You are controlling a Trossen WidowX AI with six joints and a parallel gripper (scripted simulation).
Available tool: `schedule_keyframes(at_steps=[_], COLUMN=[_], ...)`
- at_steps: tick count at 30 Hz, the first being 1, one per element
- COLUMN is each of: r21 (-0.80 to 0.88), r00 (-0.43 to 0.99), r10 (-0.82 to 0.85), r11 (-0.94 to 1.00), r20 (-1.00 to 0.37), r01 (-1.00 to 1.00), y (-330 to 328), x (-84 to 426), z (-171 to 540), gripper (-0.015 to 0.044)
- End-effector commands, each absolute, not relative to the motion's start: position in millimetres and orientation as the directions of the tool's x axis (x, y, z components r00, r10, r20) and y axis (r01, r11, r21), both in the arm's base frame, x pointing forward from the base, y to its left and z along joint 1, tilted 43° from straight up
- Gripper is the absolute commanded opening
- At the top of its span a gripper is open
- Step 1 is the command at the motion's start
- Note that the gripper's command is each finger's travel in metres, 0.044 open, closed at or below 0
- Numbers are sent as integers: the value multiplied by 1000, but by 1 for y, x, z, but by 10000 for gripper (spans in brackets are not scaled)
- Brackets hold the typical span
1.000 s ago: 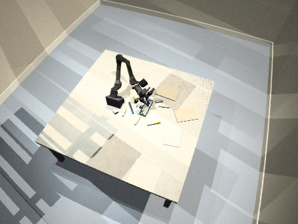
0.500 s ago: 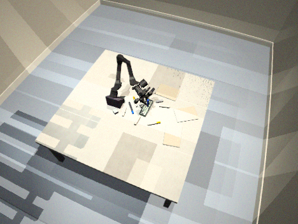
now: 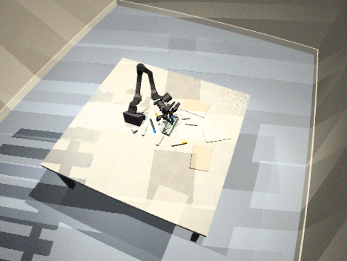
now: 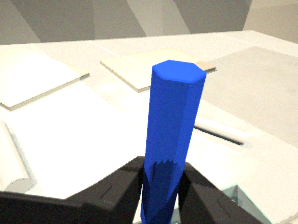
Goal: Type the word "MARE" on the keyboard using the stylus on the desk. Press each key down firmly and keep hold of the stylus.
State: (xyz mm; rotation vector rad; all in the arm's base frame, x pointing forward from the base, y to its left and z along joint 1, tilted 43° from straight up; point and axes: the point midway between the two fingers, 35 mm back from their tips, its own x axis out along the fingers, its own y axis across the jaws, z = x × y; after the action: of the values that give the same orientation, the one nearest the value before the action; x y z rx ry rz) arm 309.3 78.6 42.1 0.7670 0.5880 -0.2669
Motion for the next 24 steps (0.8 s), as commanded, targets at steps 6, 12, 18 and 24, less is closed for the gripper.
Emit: schedule_keyframes(at_steps=[6, 12, 18, 24], r21=[571, 571, 571, 572], r00=[806, 806, 806, 806], r10=[-21, -21, -21, -21], r11=[695, 695, 695, 695], r20=[-591, -591, -591, -591], r01=[437, 437, 437, 437], y=[81, 82, 84, 84], x=[308, 308, 308, 307], z=[38, 36, 34, 33], gripper=[81, 81, 81, 81])
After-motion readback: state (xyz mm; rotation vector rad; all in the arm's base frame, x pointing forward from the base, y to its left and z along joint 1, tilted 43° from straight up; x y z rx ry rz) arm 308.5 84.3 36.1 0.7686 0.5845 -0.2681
